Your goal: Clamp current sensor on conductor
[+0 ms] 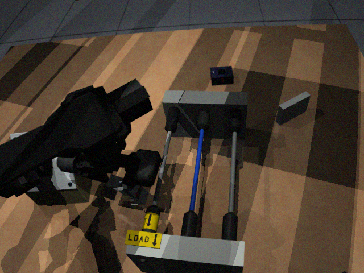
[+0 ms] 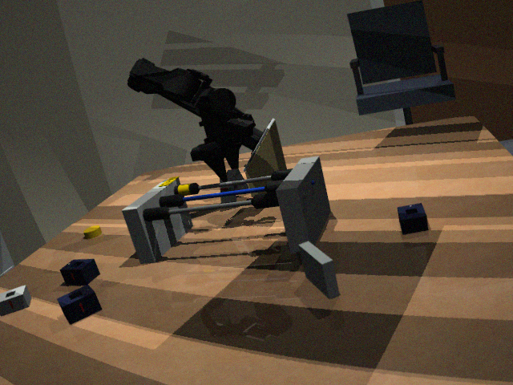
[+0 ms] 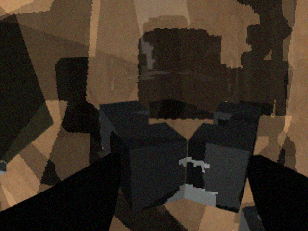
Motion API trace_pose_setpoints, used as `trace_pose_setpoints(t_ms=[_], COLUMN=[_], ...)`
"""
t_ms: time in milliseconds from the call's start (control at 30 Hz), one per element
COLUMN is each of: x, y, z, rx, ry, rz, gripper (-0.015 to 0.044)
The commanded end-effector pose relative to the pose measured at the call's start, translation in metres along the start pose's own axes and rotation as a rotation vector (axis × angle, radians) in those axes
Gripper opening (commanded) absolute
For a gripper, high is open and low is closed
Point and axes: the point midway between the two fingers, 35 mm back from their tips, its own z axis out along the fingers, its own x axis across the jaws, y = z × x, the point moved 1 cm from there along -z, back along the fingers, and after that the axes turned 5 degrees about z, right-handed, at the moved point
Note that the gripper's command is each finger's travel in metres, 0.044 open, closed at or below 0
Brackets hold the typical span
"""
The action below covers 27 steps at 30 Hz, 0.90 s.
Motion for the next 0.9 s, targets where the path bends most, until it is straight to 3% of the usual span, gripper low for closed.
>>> trace_pose_setpoints(t_ms=[0, 533, 867], x=[-0.003, -0.005, -0.034], y=[0.004, 0.004, 0.008], z=[-0.02, -0.092, -0.093], rx=[-0.008, 0.015, 0.012], ry=[0.003, 0.001, 0.0], rz=[0.002, 0.0, -0.039], gripper=[0.0, 0.0, 0.0])
